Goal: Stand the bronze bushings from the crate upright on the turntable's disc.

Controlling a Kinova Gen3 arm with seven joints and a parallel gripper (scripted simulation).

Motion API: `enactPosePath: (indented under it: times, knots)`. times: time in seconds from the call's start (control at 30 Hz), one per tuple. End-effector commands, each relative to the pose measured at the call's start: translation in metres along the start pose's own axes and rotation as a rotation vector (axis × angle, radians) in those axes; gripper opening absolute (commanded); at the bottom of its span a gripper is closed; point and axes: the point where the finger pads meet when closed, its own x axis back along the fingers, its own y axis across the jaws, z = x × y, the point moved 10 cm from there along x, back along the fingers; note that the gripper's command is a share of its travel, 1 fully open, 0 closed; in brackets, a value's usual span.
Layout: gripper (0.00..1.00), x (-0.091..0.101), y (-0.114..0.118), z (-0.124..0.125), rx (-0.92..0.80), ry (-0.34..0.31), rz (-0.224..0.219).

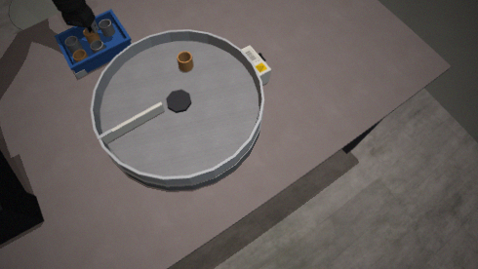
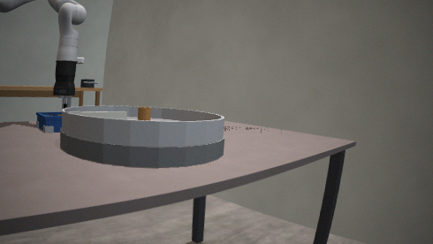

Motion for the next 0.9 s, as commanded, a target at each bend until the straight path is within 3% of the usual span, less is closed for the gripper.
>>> enactPosePath:
  times: [0.0,0.5,0.87]
  knots:
    - [0.36,-0.002,-0.001,-0.001,0.002,0.001,-0.001]
    - [0.36,-0.003,0.0,-0.001,0.001,0.0,0.0]
    - [0.36,-0.021,0.0,-0.002,0.0,-0.001,0.0]
